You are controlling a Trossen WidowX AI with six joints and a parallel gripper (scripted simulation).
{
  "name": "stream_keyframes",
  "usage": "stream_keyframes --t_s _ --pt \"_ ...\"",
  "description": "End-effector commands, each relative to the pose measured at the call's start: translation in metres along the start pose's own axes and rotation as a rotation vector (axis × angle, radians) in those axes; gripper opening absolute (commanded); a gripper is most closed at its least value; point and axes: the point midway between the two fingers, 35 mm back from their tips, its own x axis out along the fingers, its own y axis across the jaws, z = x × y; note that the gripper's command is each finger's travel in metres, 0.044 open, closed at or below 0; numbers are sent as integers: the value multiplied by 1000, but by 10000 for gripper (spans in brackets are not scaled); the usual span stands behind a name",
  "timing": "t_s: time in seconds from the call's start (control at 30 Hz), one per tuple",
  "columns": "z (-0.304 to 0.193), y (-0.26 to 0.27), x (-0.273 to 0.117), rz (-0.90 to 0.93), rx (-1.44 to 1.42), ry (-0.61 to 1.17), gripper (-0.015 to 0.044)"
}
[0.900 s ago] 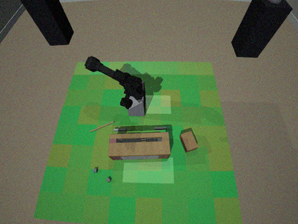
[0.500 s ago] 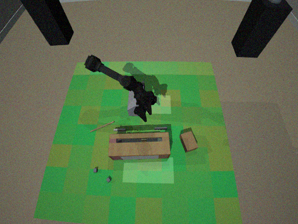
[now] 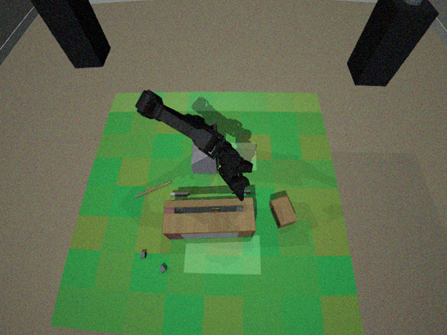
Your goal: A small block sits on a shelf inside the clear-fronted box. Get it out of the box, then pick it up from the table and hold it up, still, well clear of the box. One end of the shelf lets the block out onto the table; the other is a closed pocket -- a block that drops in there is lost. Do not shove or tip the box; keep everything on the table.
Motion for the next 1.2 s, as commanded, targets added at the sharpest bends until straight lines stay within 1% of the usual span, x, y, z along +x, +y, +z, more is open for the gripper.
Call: stream_keyframes --t_s 0.0,0.1,0.23,0.3,0.77,1.17 --pt "-7 56 42 529 195 220 400" --pt "-13 66 46 633 238 314 400" --pt "-24 80 43 758 231 434 400" --pt "-27 82 42 787 224 466 400" --pt "-27 83 43 788 224 467 400" --pt "-28 93 57 787 224 465 400"
